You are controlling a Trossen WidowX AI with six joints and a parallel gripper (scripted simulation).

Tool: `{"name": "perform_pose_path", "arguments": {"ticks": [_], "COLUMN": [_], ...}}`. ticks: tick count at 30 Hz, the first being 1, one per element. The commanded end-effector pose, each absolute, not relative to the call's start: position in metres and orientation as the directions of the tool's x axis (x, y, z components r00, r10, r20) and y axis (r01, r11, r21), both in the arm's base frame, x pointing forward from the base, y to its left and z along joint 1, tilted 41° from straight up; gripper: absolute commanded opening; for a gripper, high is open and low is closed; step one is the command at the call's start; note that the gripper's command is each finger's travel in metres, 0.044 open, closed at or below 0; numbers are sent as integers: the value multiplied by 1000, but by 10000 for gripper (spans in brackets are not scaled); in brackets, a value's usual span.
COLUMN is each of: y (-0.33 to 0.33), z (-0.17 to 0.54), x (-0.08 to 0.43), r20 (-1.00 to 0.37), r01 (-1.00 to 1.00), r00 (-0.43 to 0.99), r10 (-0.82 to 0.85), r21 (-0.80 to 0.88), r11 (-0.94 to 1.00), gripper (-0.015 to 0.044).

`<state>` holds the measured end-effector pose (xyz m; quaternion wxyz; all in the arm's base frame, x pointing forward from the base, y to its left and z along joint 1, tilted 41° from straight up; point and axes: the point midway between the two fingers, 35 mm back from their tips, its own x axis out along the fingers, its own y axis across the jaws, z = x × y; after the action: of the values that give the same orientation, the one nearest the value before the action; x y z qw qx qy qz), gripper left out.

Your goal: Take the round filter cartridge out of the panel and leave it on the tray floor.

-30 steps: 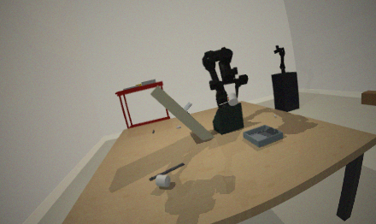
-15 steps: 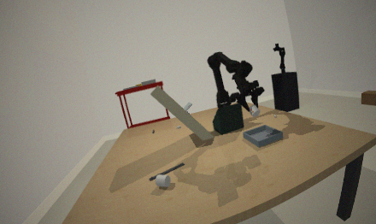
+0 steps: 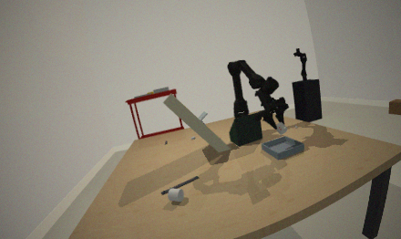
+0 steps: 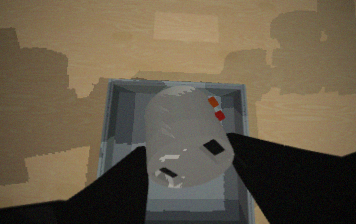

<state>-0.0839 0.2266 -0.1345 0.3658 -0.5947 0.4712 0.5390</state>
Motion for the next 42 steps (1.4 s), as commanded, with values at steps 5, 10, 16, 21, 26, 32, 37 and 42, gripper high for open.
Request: {"name": "perform_pose_path", "arguments": {"ticks": [5,10,16,21,26,32,37,42], "y": [197,181,182,182,182,182,220,218], "z": [-168,-183,-181,-181,-181,-181,-137,-140], "x": [-79,-75,-75,-75,-75,-75,-83,-84], "r20": [-984,-984,-982,-982,-982,-982,-982,-983], "r01": [-952,-952,-951,-951,-951,-951,-951,-952], "r00": [-26,-26,-19,-19,-19,-19,-19,-23], "r10": [-178,-178,-189,-189,-189,-189,-189,-184], "r21": [78,79,76,76,76,76,76,78], "r11": [-295,-295,-298,-298,-298,-298,-298,-295], "gripper": [0,0,79,210,341,440,440,440]}}
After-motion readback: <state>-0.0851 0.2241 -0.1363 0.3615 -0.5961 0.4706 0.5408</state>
